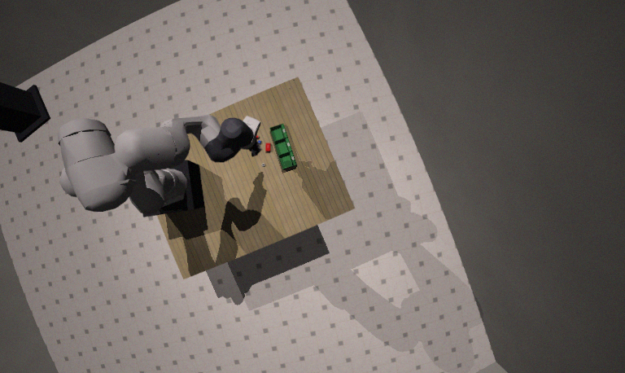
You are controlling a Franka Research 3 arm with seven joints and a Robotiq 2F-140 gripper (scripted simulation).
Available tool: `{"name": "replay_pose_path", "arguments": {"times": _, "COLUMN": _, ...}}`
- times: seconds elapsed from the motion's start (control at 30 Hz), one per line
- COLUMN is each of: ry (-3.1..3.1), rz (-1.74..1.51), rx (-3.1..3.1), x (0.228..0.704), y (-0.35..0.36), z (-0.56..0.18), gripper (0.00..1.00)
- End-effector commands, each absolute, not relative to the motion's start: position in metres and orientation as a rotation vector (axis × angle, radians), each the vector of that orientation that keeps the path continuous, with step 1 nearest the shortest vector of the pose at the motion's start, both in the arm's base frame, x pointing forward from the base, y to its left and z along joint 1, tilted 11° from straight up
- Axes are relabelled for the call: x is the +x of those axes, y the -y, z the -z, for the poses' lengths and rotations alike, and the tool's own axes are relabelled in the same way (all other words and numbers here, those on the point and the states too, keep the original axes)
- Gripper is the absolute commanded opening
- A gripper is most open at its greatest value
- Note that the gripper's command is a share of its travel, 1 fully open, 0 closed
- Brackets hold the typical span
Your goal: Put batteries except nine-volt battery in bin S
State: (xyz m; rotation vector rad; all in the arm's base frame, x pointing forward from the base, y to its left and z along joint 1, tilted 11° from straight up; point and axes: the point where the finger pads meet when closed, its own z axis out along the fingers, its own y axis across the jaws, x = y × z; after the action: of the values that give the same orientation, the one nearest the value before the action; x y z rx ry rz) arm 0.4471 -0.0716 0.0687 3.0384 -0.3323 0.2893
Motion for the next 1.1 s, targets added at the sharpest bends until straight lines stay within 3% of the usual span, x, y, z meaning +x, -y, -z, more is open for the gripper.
{"name": "replay_pose_path", "arguments": {"times": 0.0, "ry": 0.246, "rz": -0.291, "rx": 3.054, "x": 0.449, "y": 0.071, "z": -0.07, "gripper": 0.05}}
{"name": "replay_pose_path", "arguments": {"times": 0.4, "ry": 0.246, "rz": -0.291, "rx": 3.054, "x": 0.449, "y": 0.071, "z": -0.07, "gripper": 0.05}}
{"name": "replay_pose_path", "arguments": {"times": 1.07, "ry": 0.42, "rz": -0.297, "rx": 3.045, "x": 0.535, "y": 0.168, "z": 0.006, "gripper": 0.05}}
